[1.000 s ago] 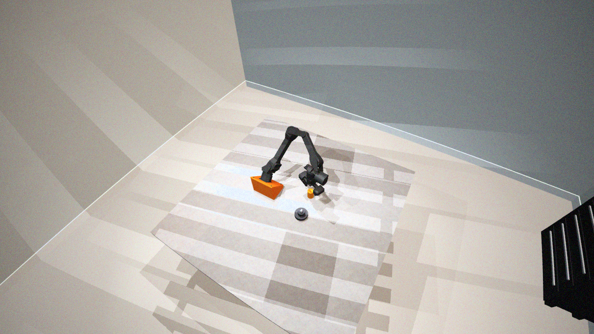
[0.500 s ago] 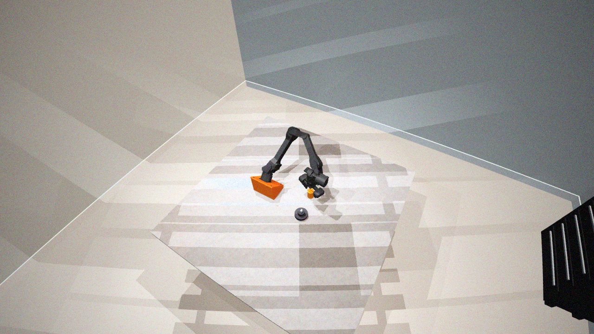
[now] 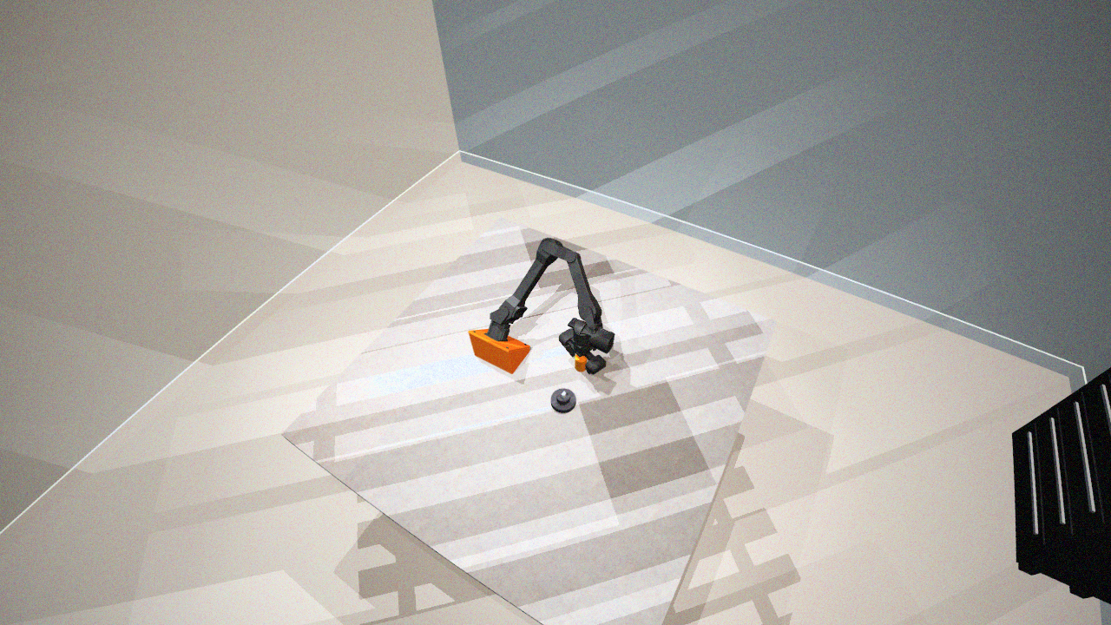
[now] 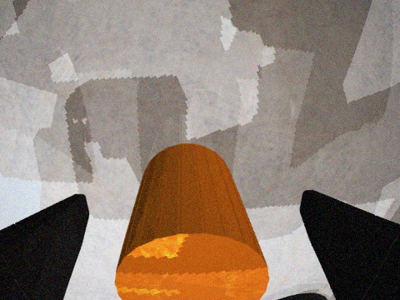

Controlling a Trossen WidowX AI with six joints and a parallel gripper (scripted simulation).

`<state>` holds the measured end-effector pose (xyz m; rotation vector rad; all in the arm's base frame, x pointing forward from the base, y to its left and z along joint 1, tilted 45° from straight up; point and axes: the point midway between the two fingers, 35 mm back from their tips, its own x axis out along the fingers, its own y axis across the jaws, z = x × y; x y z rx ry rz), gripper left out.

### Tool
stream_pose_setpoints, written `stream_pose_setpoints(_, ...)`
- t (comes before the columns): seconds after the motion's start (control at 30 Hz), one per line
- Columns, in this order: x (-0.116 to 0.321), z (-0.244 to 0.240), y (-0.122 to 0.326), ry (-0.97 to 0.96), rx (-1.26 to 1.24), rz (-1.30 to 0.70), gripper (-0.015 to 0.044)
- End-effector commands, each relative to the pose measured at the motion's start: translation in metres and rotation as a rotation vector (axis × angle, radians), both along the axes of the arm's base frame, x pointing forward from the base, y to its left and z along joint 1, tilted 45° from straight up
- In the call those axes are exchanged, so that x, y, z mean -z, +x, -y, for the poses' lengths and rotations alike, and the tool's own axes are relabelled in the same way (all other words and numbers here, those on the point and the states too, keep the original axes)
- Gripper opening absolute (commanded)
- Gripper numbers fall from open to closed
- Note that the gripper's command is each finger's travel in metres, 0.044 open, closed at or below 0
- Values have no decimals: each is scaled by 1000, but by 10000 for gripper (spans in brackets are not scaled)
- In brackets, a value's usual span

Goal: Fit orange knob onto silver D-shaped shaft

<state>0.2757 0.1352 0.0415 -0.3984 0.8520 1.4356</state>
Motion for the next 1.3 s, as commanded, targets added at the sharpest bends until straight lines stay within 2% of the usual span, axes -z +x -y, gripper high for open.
stream_pose_setpoints(0.0, 6, -6, -3, 4, -1, -12, 440)
stream_pose_setpoints(0.07, 6, -6, -4, 4, -1, -12, 440)
stream_pose_setpoints(0.4, 6, -6, -4, 4, -1, -12, 177)
stream_pose_setpoints(0.6, 6, -6, -4, 4, -1, -12, 137)
stream_pose_setpoints(0.77, 2, -1, -1, 1, 0, -11, 6)
stream_pose_setpoints(1.27, -28, 32, 11, -10, 2, -9, 0)
